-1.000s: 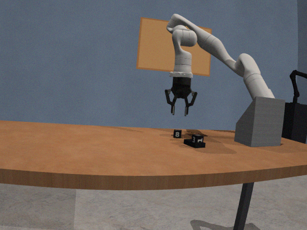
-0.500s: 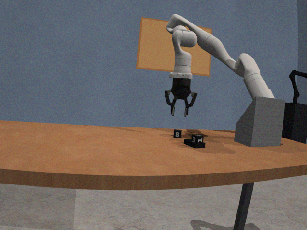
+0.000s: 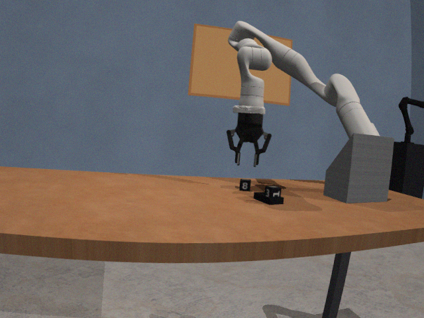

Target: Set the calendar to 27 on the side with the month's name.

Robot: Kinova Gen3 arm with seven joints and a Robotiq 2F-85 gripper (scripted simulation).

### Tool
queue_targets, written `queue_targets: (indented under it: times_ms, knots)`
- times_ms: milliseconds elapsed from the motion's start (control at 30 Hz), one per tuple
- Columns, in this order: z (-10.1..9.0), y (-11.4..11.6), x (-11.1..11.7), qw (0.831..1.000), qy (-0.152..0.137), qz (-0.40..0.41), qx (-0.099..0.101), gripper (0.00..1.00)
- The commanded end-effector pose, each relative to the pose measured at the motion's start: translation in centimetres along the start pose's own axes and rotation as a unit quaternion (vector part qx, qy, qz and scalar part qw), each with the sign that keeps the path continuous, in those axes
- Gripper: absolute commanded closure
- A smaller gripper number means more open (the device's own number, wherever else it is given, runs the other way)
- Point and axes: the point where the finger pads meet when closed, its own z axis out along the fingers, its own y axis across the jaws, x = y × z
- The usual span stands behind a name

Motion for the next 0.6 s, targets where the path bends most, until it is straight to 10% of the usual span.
queue_targets:
  times_ms: [0,567]
  knots:
    - [0.5,-0.1,0.0,1.000,-0.001,-0.001,0.002,0.52]
    - [2.6,-0.1,0.0,1.000,-0.001,-0.001,0.002,0.52]
